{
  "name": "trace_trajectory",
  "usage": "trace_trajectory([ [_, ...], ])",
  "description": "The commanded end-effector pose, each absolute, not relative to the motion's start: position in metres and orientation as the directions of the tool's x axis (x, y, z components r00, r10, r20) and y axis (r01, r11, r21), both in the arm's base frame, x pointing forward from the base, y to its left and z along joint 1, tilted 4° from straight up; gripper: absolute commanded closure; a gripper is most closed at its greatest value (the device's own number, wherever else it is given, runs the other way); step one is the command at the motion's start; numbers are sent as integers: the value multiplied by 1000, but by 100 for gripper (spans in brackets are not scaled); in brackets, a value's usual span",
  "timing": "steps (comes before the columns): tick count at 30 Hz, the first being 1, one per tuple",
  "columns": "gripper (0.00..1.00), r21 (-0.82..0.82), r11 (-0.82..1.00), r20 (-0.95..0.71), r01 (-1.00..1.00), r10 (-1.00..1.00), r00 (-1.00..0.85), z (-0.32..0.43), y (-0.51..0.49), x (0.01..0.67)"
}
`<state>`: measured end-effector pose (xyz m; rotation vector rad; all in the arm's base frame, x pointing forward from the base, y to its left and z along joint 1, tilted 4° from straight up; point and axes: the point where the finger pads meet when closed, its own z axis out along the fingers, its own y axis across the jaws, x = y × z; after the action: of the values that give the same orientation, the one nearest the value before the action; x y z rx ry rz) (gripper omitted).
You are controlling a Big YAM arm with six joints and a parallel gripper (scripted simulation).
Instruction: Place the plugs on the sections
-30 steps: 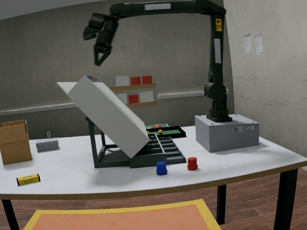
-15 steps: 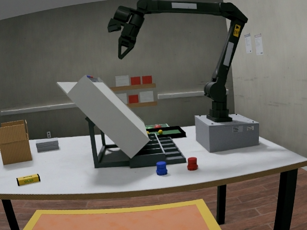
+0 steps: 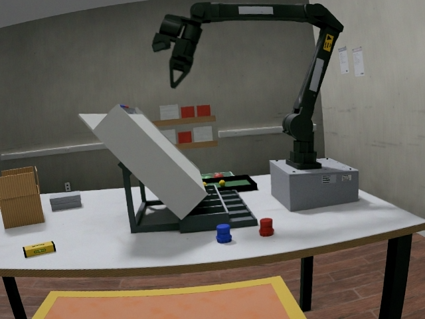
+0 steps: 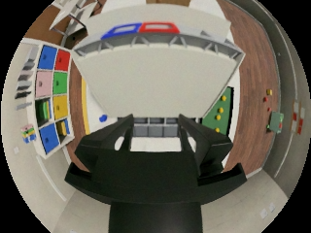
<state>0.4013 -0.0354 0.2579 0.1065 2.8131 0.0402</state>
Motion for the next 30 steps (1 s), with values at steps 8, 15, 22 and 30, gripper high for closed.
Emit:
trace_trajectory([
  [8, 41, 41, 997, -69, 72, 75, -995, 199, -31, 319],
  [15, 41, 41, 997, -7, 72, 73, -997, 185, -29, 299],
  [22, 41, 40, 997, 24, 72, 71, -997, 178, -29, 290],
  [30, 41, 43, 997, 23, 69, 68, -997, 178, -25, 293],
])
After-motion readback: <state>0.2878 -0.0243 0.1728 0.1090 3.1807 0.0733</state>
